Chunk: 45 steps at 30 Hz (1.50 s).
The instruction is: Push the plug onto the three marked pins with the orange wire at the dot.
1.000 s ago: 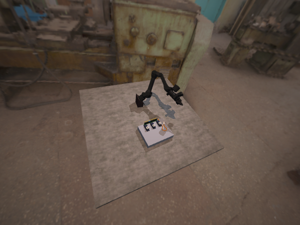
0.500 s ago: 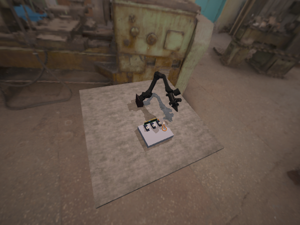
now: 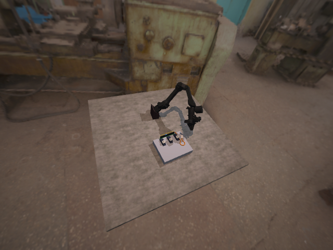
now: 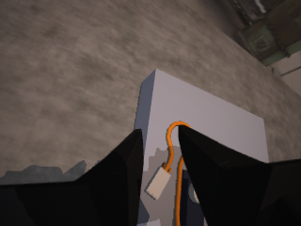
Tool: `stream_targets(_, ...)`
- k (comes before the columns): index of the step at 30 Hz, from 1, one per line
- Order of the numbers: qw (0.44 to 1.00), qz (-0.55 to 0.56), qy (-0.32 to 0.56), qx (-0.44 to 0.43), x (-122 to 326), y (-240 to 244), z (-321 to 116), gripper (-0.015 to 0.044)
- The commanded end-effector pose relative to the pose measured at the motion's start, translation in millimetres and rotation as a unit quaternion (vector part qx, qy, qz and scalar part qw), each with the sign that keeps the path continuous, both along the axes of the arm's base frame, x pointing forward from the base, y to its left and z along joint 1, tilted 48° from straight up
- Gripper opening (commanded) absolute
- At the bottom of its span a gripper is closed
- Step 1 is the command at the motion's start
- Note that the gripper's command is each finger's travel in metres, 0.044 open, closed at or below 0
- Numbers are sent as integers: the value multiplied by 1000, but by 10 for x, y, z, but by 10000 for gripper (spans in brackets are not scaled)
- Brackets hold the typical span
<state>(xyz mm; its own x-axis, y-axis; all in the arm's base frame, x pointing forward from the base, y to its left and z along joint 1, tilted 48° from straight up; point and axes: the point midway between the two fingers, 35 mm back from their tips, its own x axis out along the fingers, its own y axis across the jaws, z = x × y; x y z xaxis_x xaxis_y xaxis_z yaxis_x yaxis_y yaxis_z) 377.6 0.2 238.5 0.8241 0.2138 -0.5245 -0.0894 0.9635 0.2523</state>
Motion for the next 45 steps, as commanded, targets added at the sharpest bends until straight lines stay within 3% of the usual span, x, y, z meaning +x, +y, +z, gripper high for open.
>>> stream_targets(1,998,6,56,33,46,-9,-151,115)
stream_targets(17,948,8,261,179,104,-54,-636,115)
stream_targets(33,832,-23,431,349,109,-128,-915,115)
stream_targets(45,817,-28,445,365,146,-32,-1032,115)
